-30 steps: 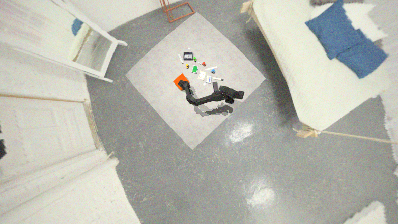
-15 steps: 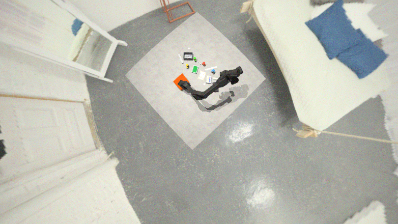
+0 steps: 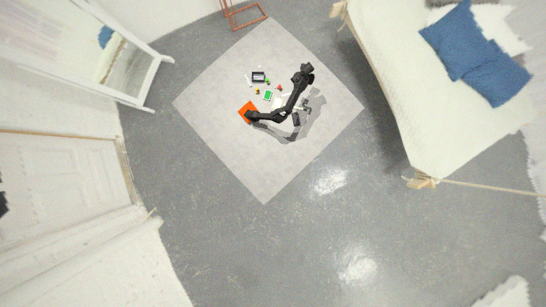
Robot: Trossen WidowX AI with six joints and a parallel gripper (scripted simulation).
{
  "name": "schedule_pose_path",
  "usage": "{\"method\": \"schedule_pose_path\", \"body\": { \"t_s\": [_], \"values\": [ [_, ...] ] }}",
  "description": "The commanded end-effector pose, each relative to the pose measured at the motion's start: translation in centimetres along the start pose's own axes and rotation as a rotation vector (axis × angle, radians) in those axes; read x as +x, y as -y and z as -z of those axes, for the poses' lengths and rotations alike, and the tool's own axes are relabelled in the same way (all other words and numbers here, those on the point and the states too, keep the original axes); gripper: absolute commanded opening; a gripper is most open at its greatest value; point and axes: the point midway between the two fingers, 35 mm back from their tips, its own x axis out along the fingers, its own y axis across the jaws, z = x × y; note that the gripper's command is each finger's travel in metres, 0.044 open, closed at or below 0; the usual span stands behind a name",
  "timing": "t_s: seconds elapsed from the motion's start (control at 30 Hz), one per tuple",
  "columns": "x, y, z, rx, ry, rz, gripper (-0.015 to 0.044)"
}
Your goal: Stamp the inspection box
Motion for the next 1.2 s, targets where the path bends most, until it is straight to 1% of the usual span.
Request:
{"method": "schedule_pose_path", "body": {
  "t_s": [0.0,0.27,0.47,0.53,0.87,1.17],
  "values": [
    [2.0,-1.1,6.9,-0.223,-0.115,0.052,0.0219],
    [4.0,-0.4,19.4,-0.633,-0.313,0.155,0.0219],
    [4.4,2.9,28.3,-0.963,-0.46,0.264,0.0219],
    [4.4,4.2,30.5,-1.054,-0.499,0.3,0.0219],
    [4.7,4.2,31.1,-1.078,-0.509,0.31,0.0219],
    [5.9,4.8,31.5,-1.078,-0.509,0.309,0.0219]
  ]
}}
